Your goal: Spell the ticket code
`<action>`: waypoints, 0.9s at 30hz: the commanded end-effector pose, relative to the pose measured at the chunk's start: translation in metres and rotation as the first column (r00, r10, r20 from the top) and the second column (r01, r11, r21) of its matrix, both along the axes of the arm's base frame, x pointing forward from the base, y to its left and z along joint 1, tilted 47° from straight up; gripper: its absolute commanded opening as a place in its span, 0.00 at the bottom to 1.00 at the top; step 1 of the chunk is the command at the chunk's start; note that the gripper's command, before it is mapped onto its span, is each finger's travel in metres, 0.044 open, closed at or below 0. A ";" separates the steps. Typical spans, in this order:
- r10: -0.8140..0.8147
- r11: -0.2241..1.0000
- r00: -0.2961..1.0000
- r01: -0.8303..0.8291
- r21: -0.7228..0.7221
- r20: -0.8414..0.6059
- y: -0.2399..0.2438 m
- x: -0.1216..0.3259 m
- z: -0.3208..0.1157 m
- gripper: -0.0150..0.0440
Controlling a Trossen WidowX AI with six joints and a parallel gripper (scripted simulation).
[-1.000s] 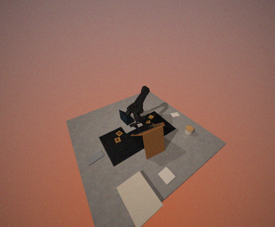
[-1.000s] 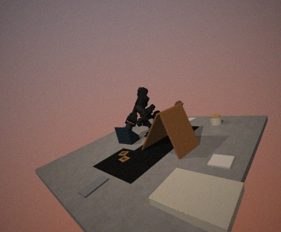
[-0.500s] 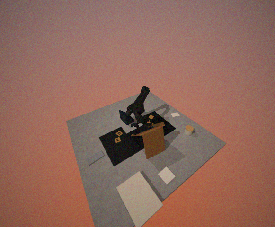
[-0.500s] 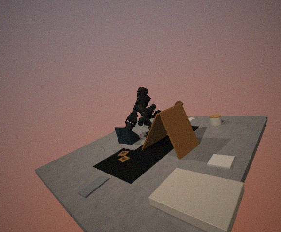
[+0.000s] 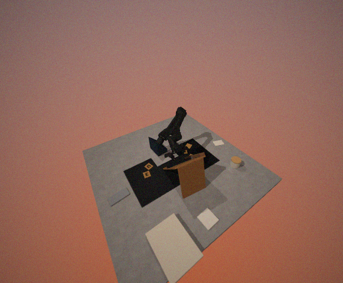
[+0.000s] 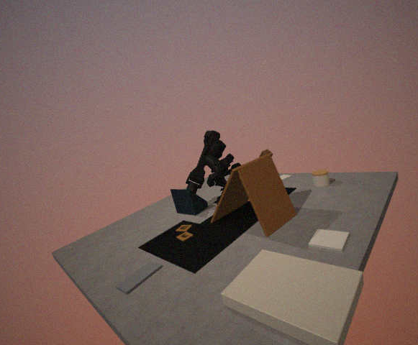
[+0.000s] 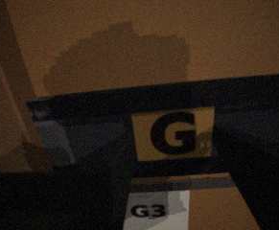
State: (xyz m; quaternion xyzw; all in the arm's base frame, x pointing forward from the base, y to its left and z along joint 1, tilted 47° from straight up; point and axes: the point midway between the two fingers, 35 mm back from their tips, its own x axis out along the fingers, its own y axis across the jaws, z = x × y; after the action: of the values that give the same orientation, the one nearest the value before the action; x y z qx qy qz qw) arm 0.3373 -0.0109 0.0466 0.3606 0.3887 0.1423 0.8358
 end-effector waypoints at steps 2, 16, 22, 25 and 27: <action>-0.003 1.000 1.000 0.003 -0.001 -0.002 0.003 0.000 0.003 0.25; -0.003 1.000 1.000 0.003 -0.001 -0.002 0.010 0.000 0.010 0.25; -0.003 1.000 1.000 0.003 -0.001 -0.002 0.013 0.001 0.013 0.25; -0.003 1.000 1.000 0.003 0.000 -0.002 0.014 0.001 0.015 0.25; -0.003 1.000 1.000 0.003 0.000 -0.003 0.015 0.001 0.016 0.25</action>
State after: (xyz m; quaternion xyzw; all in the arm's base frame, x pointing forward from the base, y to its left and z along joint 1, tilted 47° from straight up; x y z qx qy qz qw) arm 0.3380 0.0021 0.0595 0.3611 0.3891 0.1425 0.8354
